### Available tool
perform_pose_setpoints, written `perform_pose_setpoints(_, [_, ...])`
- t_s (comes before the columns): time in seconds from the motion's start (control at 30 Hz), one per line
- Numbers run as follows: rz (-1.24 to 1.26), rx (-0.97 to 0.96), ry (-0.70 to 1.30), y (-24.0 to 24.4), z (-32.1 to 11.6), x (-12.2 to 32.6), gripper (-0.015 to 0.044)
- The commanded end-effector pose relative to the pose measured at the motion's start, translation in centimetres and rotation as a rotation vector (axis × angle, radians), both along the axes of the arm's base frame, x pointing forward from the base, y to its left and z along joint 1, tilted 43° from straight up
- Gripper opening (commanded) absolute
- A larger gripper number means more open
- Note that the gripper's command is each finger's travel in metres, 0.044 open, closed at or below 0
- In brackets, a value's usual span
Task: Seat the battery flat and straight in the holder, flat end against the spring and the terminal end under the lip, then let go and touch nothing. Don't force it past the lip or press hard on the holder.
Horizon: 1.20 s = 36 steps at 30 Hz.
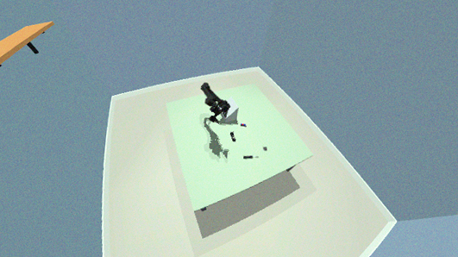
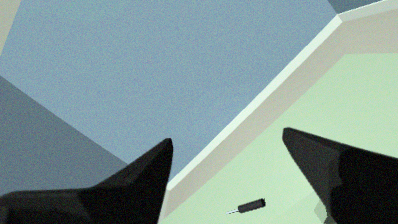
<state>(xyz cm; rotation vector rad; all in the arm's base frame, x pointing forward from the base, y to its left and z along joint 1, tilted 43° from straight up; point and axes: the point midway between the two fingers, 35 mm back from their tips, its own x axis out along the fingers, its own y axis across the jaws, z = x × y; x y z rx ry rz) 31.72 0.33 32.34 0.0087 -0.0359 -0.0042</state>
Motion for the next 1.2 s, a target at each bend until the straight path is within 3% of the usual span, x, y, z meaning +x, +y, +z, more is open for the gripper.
perform_pose_setpoints(0.0, [0.001, 0.016, 0.011, 0.1, -0.3, 0.2, 0.0374])
perform_pose_setpoints(0.2, [-0.068, 0.486, 0.356, 2.5, -9.4, 3.9, 0.0234])
perform_pose_setpoints(0.37, [-0.249, 0.792, 0.588, 4.5, -16.8, 4.7, 0.0234])
perform_pose_setpoints(0.6, [-0.558, 1.044, 0.755, 6.4, -24.6, 3.6, 0.0234])
perform_pose_setpoints(0.9, [-1.066, 1.222, 0.756, 7.5, -33.5, -0.6, 0.0234])
perform_pose_setpoints(1.17, [-1.478, 1.241, 0.495, 7.0, -39.4, -5.7, 0.0234])
